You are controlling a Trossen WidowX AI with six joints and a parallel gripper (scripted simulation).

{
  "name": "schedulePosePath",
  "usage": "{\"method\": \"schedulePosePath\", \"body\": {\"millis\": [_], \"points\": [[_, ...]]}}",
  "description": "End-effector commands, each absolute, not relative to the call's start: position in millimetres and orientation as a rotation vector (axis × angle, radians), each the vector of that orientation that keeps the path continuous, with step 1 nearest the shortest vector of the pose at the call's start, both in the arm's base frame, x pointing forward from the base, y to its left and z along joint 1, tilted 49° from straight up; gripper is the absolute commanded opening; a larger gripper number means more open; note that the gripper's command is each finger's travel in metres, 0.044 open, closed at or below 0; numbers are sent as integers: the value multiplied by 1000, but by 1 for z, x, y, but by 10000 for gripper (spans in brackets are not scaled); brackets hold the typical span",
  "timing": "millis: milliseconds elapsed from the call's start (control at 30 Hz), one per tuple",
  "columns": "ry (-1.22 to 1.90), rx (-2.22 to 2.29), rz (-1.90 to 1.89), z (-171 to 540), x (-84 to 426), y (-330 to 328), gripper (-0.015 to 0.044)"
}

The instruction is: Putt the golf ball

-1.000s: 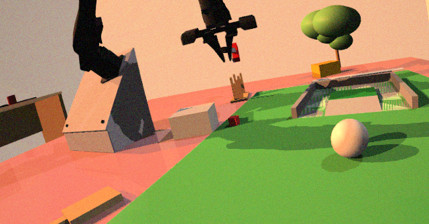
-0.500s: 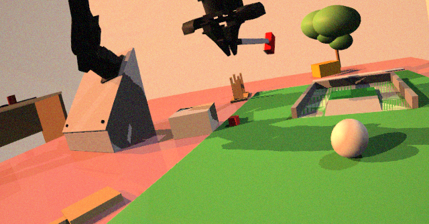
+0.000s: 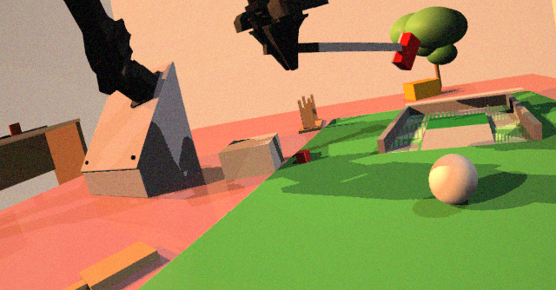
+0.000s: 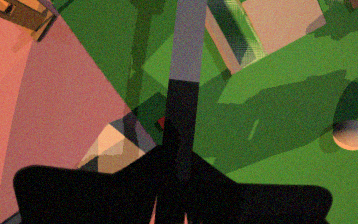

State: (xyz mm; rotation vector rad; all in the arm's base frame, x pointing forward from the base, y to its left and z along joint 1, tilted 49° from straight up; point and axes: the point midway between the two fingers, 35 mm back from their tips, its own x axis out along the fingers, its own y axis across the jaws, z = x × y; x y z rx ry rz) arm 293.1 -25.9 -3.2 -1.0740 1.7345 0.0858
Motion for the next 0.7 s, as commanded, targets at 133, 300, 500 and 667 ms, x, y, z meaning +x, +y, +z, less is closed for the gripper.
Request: {"method": "schedulePosePath", "body": {"millis": [133,300,500,667], "points": [[1669,-882,-232,46,290,-66,0],[1620,-772,-408,74,282,-89,0],[1547,-641,-615,106,268,-115,0],[1475,-533,-784,132,252,-135,0]]}}
